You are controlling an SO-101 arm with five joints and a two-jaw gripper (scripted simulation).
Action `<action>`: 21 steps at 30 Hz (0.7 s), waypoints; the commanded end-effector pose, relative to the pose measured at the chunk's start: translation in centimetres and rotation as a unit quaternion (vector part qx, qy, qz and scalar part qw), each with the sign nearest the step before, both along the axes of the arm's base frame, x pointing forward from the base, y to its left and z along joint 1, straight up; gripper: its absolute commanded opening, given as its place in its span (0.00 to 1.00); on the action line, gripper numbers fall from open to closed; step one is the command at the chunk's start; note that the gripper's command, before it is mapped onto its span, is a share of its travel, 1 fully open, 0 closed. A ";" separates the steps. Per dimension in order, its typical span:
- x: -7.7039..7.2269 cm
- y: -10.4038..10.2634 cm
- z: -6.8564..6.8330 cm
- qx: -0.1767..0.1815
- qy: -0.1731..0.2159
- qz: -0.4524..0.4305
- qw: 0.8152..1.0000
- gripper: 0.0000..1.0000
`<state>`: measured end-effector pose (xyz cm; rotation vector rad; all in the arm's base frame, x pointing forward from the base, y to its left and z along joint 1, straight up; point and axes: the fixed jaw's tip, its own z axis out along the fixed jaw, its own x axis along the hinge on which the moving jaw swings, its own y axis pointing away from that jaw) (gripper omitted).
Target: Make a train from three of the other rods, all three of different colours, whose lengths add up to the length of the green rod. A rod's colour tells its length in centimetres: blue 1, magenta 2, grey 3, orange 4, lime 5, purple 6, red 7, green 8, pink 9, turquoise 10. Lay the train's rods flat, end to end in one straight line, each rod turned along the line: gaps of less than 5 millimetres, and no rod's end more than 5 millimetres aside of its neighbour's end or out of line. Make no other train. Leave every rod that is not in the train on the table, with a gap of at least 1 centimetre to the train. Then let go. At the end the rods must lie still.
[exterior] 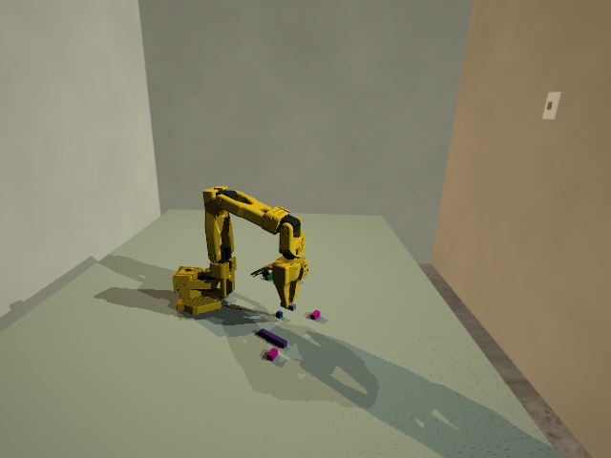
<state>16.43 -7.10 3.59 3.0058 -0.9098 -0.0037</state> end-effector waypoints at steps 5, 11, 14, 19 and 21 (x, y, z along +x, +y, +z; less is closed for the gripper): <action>0.7 -0.4 0.9 -0.011 -0.030 0.000 1.000 0.00; 0.8 -0.4 0.4 -0.011 -0.030 0.000 1.000 0.00; 0.8 -0.4 0.0 -0.011 -0.030 0.000 1.000 0.00; 0.8 -0.4 -0.3 -0.011 -0.030 0.000 1.000 0.00; 0.8 -0.4 -0.6 -0.011 -0.030 0.000 1.000 0.00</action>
